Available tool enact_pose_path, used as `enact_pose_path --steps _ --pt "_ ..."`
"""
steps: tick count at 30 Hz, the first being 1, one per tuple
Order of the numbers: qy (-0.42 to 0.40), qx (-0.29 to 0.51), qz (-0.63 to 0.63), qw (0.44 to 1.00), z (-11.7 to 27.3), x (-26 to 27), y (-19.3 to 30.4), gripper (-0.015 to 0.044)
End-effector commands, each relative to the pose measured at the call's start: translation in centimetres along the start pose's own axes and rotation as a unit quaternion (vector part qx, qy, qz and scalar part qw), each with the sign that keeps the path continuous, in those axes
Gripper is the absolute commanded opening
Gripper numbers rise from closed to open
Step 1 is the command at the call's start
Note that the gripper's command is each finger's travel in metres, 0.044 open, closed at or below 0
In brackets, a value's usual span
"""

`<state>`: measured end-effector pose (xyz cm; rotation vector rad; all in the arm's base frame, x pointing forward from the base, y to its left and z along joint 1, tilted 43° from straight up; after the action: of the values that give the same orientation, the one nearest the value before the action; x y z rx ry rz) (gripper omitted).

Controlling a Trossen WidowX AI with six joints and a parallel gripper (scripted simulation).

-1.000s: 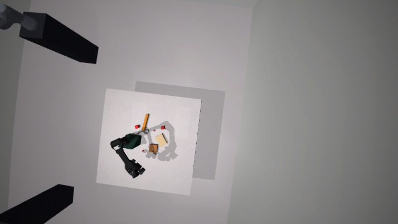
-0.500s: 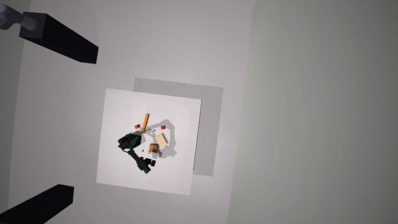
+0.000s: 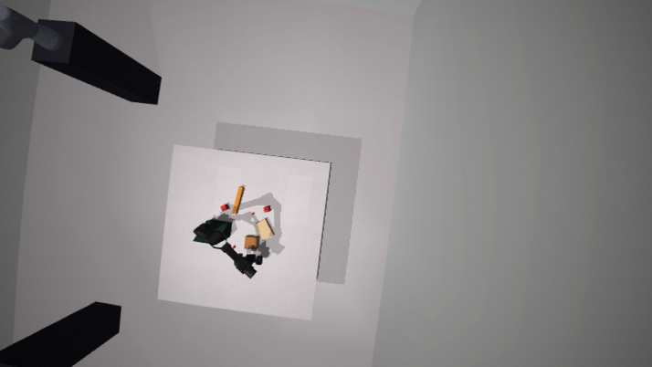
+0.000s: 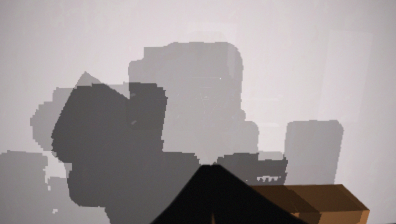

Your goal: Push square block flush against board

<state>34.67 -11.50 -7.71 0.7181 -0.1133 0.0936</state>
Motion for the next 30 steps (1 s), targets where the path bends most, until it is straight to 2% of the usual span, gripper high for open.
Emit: enact_pose_path --steps 1,30 --pt "0.015 0.013 -0.005 1.000 -3.6 -0.7 0.4 0.0000" --pt "0.016 0.013 -0.005 1.000 -3.5 -0.3 3.0 0.0000"
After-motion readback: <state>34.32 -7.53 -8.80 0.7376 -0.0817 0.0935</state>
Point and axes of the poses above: the point midway between the two fingers, 35 mm back from their tips, its own z axis back along the fingers, its own x axis across the jaws, y = z × x, the point moved 7 cm from there along z, back along the fingers, and after that the axes turned 4 degrees about z, right-handed, at the moved point
